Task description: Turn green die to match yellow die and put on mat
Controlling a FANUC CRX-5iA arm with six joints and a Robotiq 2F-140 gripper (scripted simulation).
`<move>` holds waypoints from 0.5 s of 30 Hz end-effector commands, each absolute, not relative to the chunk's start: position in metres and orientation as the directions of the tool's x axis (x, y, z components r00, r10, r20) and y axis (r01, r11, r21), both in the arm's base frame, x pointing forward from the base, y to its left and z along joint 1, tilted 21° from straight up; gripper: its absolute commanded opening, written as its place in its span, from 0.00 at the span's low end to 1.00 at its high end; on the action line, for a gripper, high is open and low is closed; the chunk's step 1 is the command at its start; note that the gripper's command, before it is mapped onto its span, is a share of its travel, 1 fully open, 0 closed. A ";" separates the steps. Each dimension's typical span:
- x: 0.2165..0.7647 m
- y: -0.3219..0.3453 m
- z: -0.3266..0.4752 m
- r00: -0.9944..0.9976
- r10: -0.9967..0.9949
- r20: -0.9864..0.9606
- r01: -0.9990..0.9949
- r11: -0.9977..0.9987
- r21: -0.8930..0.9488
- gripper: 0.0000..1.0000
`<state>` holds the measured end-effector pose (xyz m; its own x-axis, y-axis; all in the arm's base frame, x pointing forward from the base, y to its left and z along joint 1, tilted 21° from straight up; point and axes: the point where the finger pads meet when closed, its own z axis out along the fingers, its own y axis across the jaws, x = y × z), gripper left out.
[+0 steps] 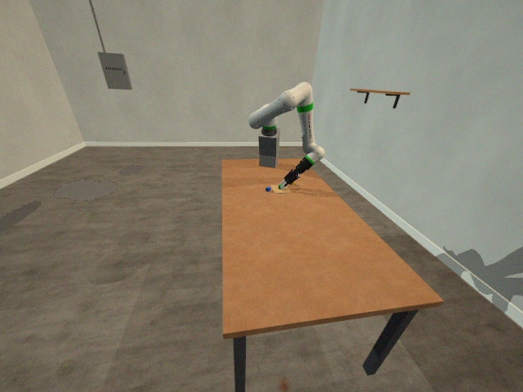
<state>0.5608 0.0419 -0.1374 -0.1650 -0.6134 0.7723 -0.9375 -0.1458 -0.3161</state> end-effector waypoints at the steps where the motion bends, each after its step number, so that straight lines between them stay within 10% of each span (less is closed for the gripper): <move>1: 0.561 0.042 -0.137 -0.165 -0.614 0.772 -0.937 -0.146 -0.316 0.28; 15: 0.561 0.042 -0.137 -0.165 -0.614 0.772 -0.937 -0.146 -0.316 0.16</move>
